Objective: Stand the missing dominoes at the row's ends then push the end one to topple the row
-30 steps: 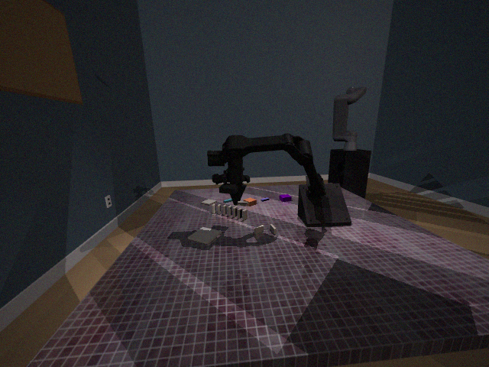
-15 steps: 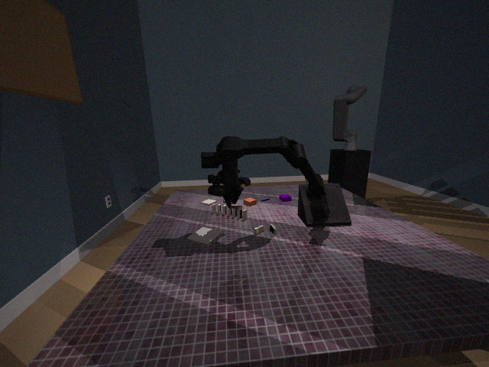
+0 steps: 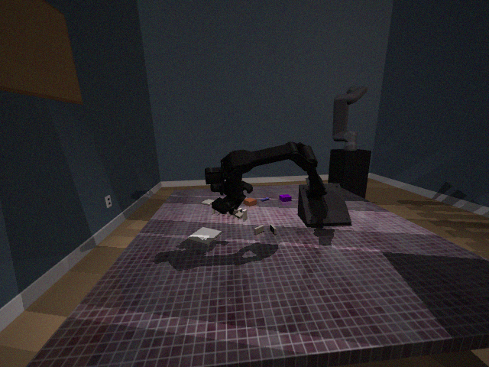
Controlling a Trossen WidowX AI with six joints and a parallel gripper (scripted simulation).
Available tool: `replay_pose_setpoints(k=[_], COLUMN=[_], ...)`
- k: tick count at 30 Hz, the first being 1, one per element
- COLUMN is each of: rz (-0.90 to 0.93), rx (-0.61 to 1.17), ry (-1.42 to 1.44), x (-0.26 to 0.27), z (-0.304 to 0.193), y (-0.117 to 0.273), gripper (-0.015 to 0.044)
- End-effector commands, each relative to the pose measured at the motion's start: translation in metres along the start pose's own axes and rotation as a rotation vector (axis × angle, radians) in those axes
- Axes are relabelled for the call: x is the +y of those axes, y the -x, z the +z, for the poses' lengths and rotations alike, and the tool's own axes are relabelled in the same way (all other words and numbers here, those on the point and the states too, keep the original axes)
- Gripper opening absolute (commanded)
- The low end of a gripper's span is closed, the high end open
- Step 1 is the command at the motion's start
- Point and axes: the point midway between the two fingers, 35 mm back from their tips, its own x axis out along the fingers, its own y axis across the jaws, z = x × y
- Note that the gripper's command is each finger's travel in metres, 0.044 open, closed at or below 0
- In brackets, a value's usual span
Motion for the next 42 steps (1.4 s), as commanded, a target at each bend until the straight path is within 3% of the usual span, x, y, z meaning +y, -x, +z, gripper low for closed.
replay_pose_setpoints(k=[1,19,38,42], rz=[-0.055,-0.099,0.135,0.164], rx=[-0.118,-0.629,-1.147,-1.184], ry=[0.002,-0.048,-0.189,-0.204], x=[-0.001,0.006,0.014,0.013], z=[-0.001,-0.003,-0.031,-0.034], y=[-0.008,-0.014,0.016,0.019], gripper=[0.0107,0.0107,0.0107,0.0107])
